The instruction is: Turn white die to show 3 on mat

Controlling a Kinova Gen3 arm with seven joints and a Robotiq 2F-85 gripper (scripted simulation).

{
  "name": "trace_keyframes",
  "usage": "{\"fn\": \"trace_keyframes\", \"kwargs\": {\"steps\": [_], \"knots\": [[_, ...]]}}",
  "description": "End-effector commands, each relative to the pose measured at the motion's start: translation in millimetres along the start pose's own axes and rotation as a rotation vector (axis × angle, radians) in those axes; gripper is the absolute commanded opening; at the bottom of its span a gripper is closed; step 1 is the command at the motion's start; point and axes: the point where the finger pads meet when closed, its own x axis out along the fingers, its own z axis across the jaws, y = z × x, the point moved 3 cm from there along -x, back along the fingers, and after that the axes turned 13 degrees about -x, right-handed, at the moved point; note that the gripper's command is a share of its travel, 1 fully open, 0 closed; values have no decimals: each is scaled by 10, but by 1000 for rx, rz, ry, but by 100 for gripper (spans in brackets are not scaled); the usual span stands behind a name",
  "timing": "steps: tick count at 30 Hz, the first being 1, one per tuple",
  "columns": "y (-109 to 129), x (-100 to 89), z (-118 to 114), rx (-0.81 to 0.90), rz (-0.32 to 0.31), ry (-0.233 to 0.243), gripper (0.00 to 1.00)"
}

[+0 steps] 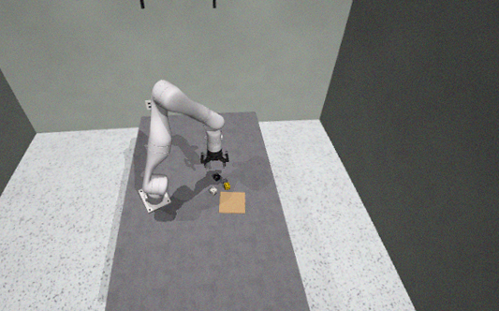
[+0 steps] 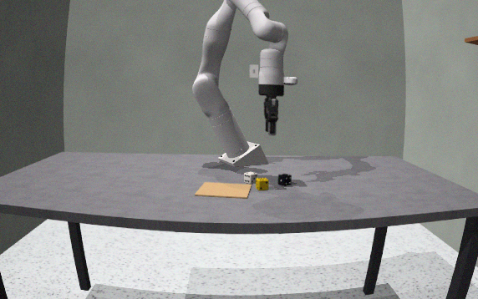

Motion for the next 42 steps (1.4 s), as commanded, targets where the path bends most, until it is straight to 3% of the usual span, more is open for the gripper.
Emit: {"fn": "trace_keyframes", "kwargs": {"steps": [1, 12, 18, 30, 42], "knots": [[15, -19, 3, -3, 5, -4, 100], [-12, -14, -10, 35, 4, -3, 100], [-101, 1, -53, 166, 2, 0, 100], [-466, 32, -241, 750, 6, -2, 100], [-502, 33, -260, 813, 8, -3, 100]]}}
